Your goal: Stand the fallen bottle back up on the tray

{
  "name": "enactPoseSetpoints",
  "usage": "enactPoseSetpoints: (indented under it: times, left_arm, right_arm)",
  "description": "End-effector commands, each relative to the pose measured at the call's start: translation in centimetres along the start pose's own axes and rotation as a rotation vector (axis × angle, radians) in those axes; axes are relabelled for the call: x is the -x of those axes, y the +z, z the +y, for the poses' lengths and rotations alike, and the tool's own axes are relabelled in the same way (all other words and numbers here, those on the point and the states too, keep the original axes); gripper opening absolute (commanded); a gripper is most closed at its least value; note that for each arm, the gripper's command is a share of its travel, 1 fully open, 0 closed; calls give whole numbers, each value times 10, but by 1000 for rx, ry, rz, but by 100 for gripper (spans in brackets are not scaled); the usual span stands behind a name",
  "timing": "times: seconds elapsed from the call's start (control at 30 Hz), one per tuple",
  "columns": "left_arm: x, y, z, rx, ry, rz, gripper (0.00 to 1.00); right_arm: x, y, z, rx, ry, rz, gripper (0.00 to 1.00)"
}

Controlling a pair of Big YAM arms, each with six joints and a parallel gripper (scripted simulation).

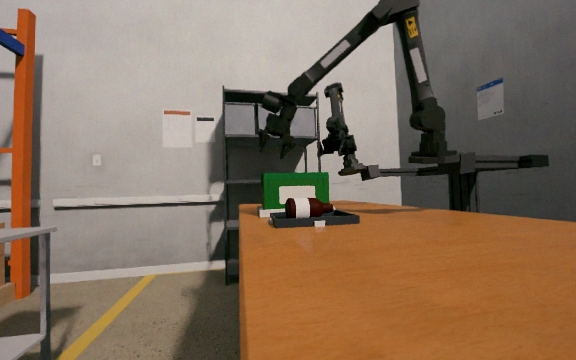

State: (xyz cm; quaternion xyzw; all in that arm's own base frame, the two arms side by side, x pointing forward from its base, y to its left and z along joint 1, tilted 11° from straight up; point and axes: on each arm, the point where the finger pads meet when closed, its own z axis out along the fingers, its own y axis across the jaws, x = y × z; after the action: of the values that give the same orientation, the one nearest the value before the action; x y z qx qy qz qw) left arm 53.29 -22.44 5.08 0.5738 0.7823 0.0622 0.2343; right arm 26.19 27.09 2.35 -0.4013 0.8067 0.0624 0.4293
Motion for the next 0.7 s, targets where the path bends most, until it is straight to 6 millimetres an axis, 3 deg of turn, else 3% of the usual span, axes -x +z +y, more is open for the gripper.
enactPoseSetpoints:
  times: [0.0,0.03,0.07,0.2,0.27,0.43,0.5,0.6,0.67]
  left_arm:
    - [2,-13,19,82,-139,-47,100]
    - [0,-13,12,90,-177,-55,100]
    - [-15,-13,12,107,-234,-54,100]
    - [-59,-12,-2,168,-428,-62,100]
    - [-78,-12,-9,193,-513,-66,100]
    - [-127,-4,-30,243,-722,-58,100]
    - [-142,-9,-33,277,-802,-73,100]
    - [-144,-9,-35,287,-828,-80,100]
    - [-171,-4,-46,306,-904,-60,100]
  right_arm:
    - [10,1,6,9,-17,-59,100]
    - [21,2,7,11,-12,-96,100]
    - [14,-1,9,18,-13,-106,100]
    - [30,-8,14,37,-1,-213,100]
    - [47,-8,16,42,8,-272,100]
    - [46,-18,19,58,10,-327,100]
    - [60,-18,20,59,16,-365,100]
    - [60,-18,20,59,17,-370,100]
    - [63,-20,20,62,18,-380,100]
